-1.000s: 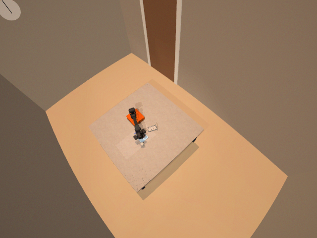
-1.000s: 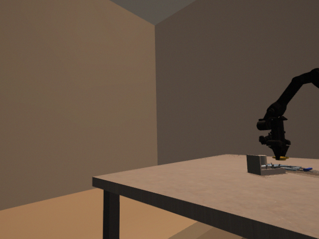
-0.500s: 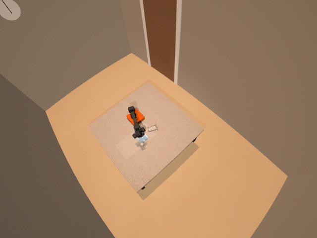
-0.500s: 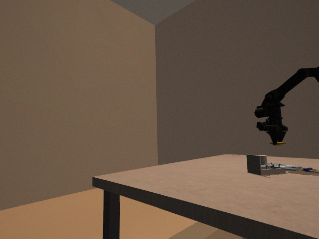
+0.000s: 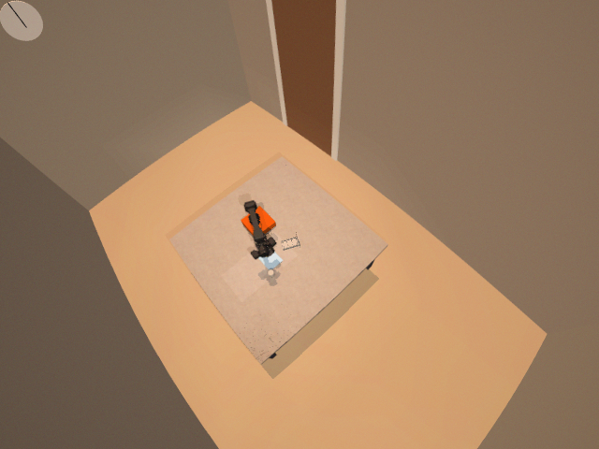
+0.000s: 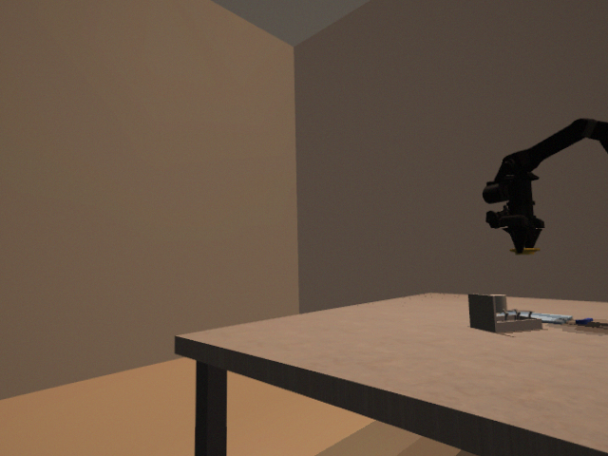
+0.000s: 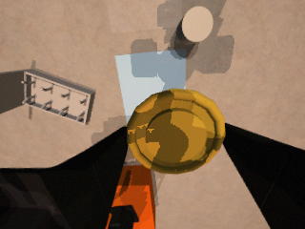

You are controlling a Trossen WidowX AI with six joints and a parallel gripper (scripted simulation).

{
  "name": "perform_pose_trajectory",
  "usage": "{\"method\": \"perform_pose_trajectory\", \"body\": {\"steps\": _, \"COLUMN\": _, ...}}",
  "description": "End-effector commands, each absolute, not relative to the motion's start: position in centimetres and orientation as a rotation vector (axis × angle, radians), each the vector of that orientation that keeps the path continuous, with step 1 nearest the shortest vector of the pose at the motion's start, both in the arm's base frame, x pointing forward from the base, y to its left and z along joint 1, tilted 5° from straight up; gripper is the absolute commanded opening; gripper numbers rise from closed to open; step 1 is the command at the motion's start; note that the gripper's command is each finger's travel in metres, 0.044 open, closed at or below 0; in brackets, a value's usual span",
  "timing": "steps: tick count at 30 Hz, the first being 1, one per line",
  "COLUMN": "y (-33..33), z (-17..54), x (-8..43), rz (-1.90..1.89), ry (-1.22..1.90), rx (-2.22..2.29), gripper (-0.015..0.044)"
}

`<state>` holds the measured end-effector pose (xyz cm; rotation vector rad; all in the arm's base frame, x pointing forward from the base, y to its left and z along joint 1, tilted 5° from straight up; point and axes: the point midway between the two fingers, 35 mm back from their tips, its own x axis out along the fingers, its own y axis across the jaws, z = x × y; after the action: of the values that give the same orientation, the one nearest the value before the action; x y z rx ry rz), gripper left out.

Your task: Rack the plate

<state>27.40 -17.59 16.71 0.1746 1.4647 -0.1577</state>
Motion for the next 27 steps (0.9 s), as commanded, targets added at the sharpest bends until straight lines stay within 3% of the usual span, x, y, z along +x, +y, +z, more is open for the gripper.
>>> {"method": "perform_pose_trajectory", "body": {"steps": 1, "y": -17.6, "z": 17.3, "x": 27.3, "rz": -0.157, "ry": 1.462, "rx": 0.17, "gripper": 0.0}}
{"method": "perform_pose_trajectory", "body": {"steps": 15, "y": -4.5, "z": 17.2, "x": 26.4, "rz": -0.44, "ry": 1.422, "rx": 0.503, "gripper": 0.0}}
{"method": "perform_pose_trajectory", "body": {"steps": 27, "y": -3.9, "z": 15.3, "x": 28.3, "rz": -0.358, "ry": 1.379, "rx": 0.554, "gripper": 0.0}}
